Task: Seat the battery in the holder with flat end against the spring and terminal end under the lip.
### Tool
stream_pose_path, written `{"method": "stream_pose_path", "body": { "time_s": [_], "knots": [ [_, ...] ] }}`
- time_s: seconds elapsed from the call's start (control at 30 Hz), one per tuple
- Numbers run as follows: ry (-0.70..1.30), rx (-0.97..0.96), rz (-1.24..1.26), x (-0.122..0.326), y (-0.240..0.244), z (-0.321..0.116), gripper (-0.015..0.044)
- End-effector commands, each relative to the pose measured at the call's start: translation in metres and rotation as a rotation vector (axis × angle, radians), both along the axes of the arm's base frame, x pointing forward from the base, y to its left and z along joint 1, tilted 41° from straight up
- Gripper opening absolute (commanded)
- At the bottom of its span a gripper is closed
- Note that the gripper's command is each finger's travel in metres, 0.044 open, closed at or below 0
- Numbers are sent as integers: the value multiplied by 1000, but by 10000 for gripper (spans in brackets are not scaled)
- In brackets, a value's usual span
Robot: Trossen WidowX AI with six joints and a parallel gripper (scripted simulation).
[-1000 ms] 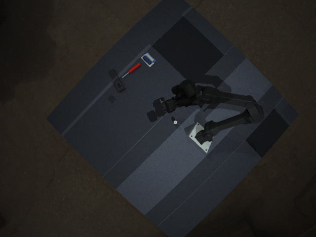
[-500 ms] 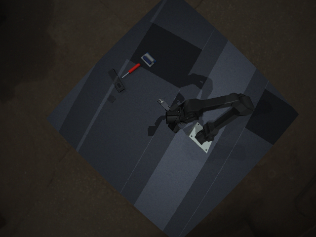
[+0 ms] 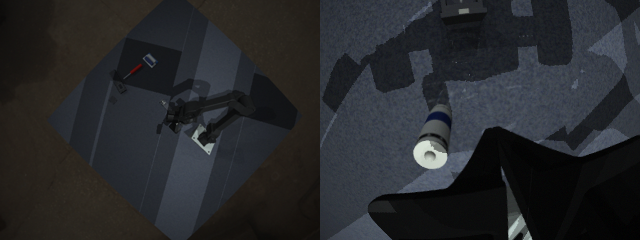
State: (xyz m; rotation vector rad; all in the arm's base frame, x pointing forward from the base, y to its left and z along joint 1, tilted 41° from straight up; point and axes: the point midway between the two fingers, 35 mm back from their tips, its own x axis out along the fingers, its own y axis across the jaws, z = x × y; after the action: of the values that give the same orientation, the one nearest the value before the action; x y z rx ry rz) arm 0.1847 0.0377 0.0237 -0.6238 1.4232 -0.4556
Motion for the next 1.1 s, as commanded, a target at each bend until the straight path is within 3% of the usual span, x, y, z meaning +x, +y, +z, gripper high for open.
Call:
{"method": "stream_pose_path", "body": {
  "time_s": [0.0,1.07],
  "knots": [
    [9,-13,6,-1,-13,-13,0],
    [9,-7,7,-3,22,-42,0]
  ]
}}
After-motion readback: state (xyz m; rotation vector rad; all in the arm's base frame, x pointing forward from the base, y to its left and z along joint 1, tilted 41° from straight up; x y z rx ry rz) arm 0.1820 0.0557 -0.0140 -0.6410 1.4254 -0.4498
